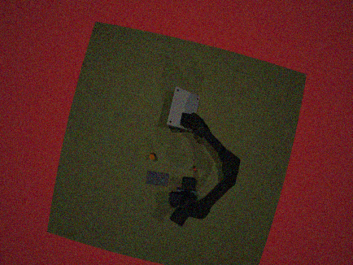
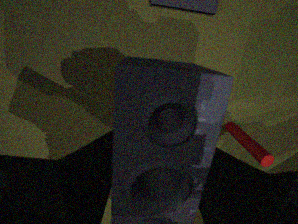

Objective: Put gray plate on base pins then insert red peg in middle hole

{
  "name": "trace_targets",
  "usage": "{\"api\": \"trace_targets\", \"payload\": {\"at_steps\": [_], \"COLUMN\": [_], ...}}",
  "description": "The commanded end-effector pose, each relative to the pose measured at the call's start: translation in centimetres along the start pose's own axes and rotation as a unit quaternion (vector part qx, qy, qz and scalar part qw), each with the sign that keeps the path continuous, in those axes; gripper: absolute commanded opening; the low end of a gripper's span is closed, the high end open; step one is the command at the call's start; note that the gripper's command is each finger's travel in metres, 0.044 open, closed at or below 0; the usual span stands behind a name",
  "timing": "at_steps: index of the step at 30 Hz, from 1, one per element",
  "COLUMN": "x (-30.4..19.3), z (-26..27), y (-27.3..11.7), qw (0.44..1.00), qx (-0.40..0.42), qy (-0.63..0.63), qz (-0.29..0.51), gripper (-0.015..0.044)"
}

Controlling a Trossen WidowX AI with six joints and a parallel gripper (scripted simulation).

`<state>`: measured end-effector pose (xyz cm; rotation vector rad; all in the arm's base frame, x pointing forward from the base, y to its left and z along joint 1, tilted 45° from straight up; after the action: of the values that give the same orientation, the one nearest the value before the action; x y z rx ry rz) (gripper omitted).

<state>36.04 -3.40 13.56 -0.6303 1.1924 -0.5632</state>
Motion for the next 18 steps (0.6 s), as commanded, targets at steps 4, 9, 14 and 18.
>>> {"api": "trace_targets", "payload": {"at_steps": [4, 9, 14, 18], "x": [-0.1, -0.2, 0.4, 1.5], "z": [-0.1, -0.2, -0.3, -0.4], "y": [-2.2, -3.3, -3.0, -2.5], "qw": [1.000, 1.000, 1.000, 1.000], "qx": [0.000, 0.000, 0.000, 0.000], "qy": [-0.004, -0.003, -0.003, -0.003], "qz": [-0.001, 0.000, -0.001, -0.001], "gripper": [0.0000, 0.0000, 0.0000, 0.0000]}}
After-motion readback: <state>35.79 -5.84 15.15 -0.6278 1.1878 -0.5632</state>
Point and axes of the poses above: the point midway between the two fingers, 35 mm back from their tips, its own y axis out along the fingers, its own z axis across the jaws, x = y × z, the point moved 3 cm from there along -y, back along the fingers, and after that the axes turned 12 degrees about -y, right-handed, at the moved point
